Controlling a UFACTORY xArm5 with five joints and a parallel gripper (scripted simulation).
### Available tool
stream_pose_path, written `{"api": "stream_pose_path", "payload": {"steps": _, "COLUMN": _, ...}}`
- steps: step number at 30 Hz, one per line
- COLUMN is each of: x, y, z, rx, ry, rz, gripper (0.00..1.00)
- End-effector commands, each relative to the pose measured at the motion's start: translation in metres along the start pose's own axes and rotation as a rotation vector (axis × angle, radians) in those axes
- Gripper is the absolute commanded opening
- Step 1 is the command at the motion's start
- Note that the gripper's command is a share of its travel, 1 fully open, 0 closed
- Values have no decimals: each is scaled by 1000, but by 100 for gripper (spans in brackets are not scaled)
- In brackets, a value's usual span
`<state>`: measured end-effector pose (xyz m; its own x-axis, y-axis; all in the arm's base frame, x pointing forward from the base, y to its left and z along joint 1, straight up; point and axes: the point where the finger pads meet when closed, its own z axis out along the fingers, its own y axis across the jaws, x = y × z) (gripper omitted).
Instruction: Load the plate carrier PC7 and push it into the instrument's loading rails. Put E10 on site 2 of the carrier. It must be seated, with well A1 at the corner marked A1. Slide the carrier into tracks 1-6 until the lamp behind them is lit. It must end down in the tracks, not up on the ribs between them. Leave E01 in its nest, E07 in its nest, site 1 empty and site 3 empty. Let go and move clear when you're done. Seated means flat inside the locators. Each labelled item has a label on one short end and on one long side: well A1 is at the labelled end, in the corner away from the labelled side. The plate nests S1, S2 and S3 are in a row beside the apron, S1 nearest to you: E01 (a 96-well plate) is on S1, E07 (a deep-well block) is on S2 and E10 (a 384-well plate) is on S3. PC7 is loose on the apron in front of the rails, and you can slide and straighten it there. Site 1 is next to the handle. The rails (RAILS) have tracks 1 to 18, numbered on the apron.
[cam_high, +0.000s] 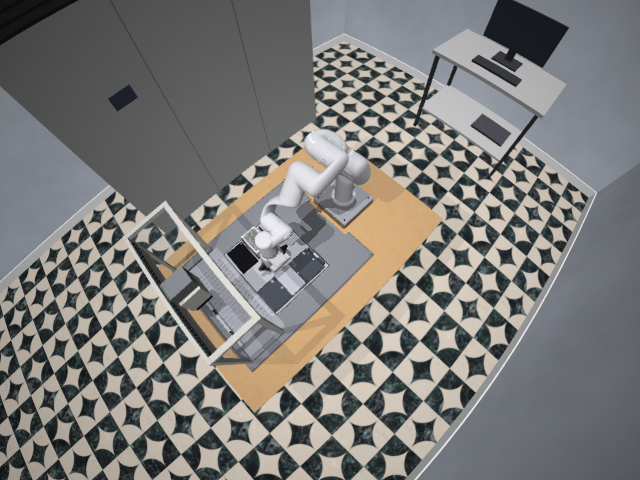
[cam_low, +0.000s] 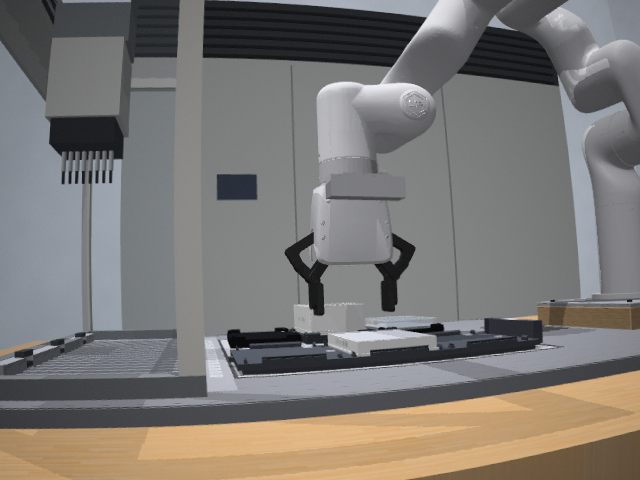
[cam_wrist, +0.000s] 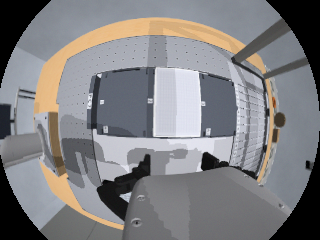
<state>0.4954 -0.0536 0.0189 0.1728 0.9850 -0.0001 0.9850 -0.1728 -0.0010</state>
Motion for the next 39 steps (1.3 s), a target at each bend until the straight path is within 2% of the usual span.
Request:
{"api": "stream_pose_path", "payload": {"steps": 1, "x": 0, "y": 1, "z": 5, "rx": -4, "ry": 0, "rz": 0, "gripper": 100}}
{"api": "stream_pose_path", "payload": {"steps": 9, "x": 0, "y": 1, "z": 18, "rx": -3, "ry": 0, "rz": 0, "gripper": 100}}
{"api": "stream_pose_path", "payload": {"steps": 39, "x": 0, "y": 1, "z": 31, "rx": -3, "ry": 0, "rz": 0, "gripper": 100}}
